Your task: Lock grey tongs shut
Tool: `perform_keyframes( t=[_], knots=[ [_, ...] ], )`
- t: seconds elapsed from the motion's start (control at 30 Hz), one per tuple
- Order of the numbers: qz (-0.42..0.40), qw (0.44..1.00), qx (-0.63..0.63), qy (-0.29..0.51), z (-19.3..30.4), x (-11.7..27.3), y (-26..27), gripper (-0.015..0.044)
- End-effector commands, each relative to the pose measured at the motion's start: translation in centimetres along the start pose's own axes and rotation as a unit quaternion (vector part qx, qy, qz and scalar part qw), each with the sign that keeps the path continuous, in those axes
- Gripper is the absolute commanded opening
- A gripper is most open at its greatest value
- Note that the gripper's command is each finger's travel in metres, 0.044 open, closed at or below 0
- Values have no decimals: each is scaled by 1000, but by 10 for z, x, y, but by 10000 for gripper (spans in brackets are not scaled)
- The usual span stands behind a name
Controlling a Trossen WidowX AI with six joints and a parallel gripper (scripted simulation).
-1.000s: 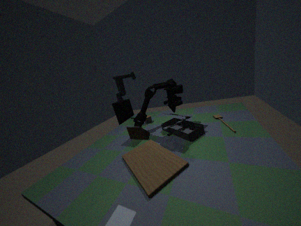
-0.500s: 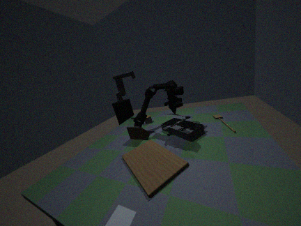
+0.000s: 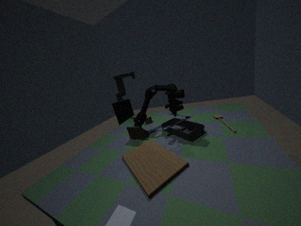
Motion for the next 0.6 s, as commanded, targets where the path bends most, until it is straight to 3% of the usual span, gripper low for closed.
perform_keyframes(
  t=[0.0,0.57],
  knots=[
    [-1,1000,0,-3,-1,-7,2,-150],
    [-2,1000,0,-4,0,-24,4,-150]
  ],
)
Point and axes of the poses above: the point midway between the two fingers, 35 mm back from their tips, its own x axis back along the fingers, its own y axis across the jaws, z = x × y, the point moved 9 cm from there along x, back along the fingers, and after that the axes turned 9 degrees about x, right-handed, at the moved point
